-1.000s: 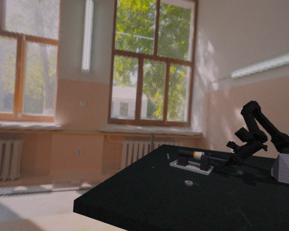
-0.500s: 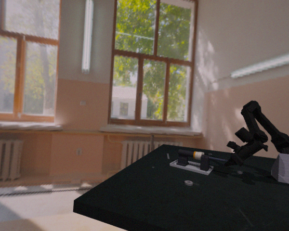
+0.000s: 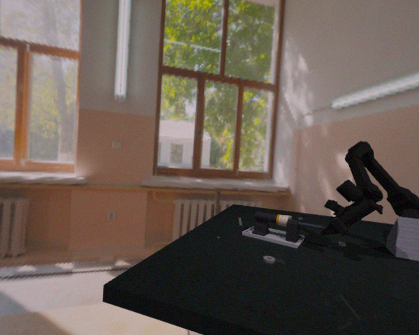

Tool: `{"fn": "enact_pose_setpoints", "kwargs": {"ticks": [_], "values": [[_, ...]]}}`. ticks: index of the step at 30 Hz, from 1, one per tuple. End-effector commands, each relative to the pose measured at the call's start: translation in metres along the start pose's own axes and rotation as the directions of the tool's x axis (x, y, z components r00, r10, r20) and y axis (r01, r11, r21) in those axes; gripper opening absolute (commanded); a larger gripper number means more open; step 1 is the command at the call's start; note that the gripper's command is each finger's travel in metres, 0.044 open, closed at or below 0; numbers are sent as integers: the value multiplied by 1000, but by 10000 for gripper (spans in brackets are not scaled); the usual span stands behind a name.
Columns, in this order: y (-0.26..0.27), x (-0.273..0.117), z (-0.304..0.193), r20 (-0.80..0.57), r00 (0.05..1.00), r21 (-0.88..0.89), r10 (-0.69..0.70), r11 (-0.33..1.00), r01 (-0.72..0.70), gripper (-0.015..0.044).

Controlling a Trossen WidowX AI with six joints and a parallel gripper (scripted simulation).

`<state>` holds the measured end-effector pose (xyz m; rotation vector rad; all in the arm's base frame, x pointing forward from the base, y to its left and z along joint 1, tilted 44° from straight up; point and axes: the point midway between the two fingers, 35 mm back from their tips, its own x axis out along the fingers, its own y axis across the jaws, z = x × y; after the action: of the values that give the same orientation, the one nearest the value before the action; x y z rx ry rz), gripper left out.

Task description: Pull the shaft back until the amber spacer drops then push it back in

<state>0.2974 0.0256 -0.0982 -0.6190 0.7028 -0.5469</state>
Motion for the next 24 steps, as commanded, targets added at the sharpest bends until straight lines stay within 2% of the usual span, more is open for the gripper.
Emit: {"fn": "enact_pose_setpoints", "kwargs": {"ticks": [1,24], "values": [[0,-1,0,1,1000,4,-1,1000,1,0],[0,-3,-2,1,1000,4,-1,1000,1,0]]}}
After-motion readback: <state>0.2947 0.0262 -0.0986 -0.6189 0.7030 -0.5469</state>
